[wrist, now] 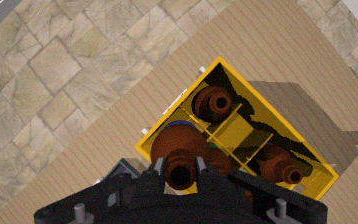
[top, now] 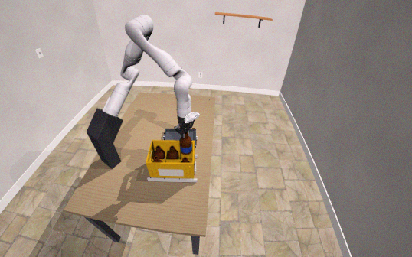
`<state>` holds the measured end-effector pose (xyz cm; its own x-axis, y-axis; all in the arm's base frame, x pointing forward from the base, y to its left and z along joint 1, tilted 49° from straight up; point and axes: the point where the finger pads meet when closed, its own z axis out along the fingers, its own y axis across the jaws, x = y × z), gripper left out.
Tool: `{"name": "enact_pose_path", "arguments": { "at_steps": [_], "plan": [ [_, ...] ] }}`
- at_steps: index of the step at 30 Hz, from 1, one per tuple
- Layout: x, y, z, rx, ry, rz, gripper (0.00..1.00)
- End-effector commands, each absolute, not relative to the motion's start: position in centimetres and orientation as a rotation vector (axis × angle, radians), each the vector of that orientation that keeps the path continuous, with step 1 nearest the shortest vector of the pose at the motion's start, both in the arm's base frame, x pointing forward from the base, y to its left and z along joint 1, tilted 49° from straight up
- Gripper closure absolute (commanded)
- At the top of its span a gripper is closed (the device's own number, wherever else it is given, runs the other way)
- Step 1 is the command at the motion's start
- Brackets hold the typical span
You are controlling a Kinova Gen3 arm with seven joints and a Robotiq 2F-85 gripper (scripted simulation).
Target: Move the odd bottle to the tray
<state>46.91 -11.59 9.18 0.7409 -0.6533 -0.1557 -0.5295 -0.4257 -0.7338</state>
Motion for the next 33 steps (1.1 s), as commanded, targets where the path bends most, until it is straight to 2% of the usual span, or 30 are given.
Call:
{"name": "enact_pose_path", "arguments": {
  "at_steps": [1,33],
  "plan": [
    [46.9,-11.8,9.4,-2.121,0.892,-0.193,1.0],
    [46.0,-13.4,10.9,-2.121,0.893,-0.194,1.0]
  ]
}}
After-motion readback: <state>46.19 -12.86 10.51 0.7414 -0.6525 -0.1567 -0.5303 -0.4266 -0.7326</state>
